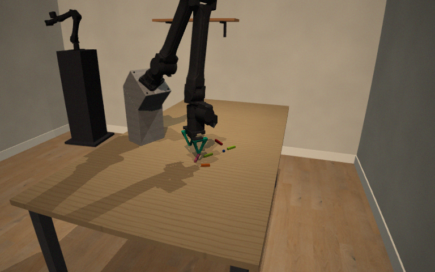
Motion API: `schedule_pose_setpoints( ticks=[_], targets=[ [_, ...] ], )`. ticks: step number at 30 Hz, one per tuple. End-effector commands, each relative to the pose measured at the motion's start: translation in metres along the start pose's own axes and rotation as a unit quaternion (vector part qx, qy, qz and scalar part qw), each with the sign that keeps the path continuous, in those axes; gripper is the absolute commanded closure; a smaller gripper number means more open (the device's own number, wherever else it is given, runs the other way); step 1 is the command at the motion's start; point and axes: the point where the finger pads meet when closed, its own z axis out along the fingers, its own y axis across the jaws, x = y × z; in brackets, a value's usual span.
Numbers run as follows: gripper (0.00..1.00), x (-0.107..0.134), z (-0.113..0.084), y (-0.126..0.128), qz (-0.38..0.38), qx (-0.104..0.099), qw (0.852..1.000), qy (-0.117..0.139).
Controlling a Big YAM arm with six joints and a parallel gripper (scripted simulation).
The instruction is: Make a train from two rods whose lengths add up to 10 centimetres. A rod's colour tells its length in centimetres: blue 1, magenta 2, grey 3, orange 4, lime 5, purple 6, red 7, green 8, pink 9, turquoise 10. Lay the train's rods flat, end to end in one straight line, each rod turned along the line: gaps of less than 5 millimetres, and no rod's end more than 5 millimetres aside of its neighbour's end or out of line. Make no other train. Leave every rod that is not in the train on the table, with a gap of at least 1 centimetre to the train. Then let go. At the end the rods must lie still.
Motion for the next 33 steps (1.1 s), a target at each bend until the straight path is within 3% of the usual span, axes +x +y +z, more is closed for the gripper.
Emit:
schedule_pose_setpoints(
  ticks=[1,24,28,30,33],
  targets=[
    [0.0,-0.001,-0.003,0.001,0.005,0.0,1.0,-0.002],
    [0.0,-0.001,-0.003,0.001,0.005,0.0,1.0,-0.002],
    [0.0,-0.014,0.004,0.012,-0.038,-0.01,0.999,-0.001],
    [0.0,-0.036,0.007,0.018,-0.09,-0.007,0.996,-0.003],
    [0.0,-0.035,0.007,0.019,-0.09,-0.009,0.996,-0.002]
  ],
)
